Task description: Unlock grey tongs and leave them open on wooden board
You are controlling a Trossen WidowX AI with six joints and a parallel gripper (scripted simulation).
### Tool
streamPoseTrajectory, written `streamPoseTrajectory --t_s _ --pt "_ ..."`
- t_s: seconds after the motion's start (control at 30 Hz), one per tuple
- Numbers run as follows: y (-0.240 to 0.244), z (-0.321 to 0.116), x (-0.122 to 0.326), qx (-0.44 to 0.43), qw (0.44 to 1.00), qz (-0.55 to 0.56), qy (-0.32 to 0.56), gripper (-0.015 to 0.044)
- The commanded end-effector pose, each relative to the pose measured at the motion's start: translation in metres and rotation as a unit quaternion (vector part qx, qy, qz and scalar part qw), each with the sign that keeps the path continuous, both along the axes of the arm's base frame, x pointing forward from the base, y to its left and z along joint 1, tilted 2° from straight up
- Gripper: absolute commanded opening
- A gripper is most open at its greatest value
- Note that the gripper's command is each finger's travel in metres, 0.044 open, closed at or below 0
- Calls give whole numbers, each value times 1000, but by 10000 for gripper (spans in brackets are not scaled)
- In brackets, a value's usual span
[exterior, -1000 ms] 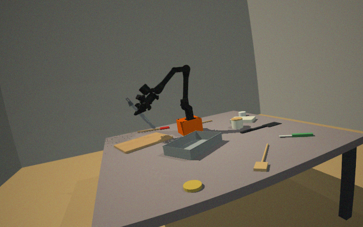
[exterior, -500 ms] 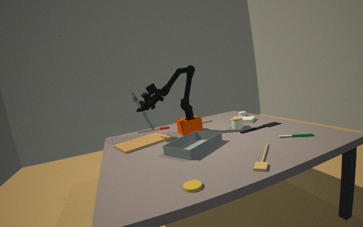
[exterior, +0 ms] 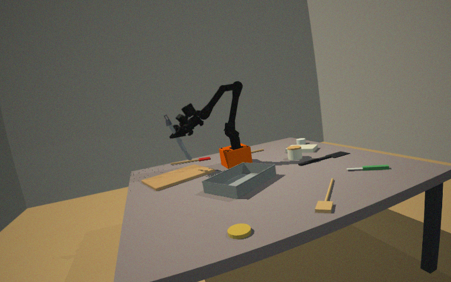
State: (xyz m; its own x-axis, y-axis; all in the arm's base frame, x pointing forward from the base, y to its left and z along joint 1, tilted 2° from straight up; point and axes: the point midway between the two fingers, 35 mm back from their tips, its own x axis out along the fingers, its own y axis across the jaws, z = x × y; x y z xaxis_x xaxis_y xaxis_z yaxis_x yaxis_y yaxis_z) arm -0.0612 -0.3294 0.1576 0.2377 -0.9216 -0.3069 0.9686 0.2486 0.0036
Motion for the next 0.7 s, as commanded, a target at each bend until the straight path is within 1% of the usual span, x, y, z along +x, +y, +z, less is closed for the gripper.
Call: streamPoseTrajectory --t_s 0.0,0.67 --pt "0 4 1 -8 1000 2 1 -150" --pt "-2 3 0 0 1000 0 0 -150"
